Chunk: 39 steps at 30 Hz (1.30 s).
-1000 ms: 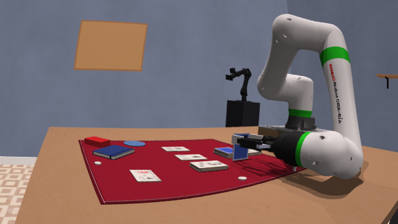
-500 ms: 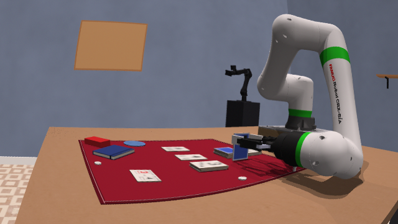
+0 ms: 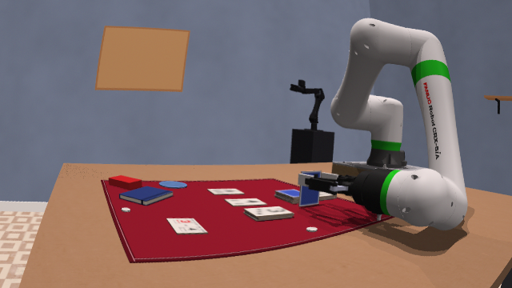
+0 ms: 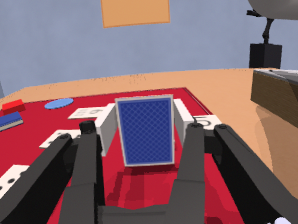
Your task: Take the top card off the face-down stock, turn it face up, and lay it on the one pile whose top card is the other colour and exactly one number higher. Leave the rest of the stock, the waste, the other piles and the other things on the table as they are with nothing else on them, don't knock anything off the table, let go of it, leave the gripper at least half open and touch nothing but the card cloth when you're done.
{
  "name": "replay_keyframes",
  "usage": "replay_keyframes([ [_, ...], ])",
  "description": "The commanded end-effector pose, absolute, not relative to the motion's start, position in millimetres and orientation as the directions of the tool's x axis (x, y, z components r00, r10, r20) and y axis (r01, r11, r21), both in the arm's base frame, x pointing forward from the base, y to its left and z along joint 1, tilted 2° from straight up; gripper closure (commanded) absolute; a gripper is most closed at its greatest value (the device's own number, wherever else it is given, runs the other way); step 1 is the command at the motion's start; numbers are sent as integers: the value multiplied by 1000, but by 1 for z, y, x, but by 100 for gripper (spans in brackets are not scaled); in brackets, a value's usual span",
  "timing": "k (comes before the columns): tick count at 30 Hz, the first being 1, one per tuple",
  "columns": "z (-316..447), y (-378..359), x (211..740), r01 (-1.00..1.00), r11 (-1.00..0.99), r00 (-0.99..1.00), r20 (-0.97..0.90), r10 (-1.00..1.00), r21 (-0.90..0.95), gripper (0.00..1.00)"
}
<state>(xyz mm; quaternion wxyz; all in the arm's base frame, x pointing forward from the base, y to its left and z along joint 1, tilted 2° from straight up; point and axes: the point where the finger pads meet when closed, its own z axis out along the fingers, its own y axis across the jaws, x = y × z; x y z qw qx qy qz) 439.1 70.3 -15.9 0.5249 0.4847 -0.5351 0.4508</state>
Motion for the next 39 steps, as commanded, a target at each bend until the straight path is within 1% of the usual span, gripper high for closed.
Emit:
replay_keyframes([
  [1,-16,71,439,-992,124,21,999,-46,26,57],
  [39,-17,88,441,-992,124,21,999,-46,26,57],
])
